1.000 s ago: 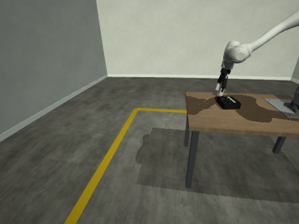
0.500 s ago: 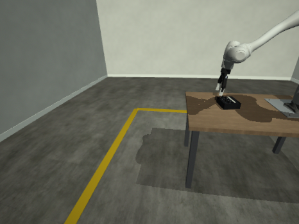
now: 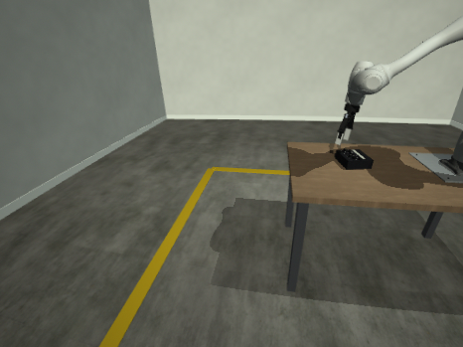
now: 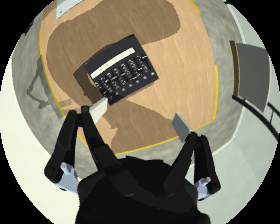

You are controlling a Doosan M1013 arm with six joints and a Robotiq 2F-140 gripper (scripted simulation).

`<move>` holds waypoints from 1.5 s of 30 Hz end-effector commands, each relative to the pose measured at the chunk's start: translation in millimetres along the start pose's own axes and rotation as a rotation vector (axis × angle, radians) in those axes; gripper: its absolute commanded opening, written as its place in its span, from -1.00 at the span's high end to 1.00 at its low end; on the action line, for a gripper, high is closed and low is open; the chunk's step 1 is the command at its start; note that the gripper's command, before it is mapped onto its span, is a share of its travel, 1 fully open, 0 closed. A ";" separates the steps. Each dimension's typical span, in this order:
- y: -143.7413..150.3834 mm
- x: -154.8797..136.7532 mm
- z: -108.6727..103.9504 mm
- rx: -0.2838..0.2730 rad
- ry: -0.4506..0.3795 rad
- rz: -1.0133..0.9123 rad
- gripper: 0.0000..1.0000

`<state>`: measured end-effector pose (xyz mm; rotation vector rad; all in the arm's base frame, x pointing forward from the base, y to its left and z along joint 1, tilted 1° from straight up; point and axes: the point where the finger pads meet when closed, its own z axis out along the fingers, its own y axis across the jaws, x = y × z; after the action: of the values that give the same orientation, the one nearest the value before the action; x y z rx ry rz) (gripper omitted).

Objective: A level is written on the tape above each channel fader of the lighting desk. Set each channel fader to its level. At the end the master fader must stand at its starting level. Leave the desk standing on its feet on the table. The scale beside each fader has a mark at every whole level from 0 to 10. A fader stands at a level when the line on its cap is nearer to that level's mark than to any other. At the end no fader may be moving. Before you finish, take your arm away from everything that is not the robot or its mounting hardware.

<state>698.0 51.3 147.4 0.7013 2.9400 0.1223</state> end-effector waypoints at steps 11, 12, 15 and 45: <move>-31.6 32.0 -32.2 0.027 0.011 0.782 -1.00; -31.6 32.0 -32.2 0.027 0.011 0.782 -1.00; -36.1 36.7 -36.8 0.032 0.013 0.971 -1.00; -58.6 60.4 -59.4 0.120 -0.060 2.414 -1.00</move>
<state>610.6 23.3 194.4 3.0879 0.7596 0.1247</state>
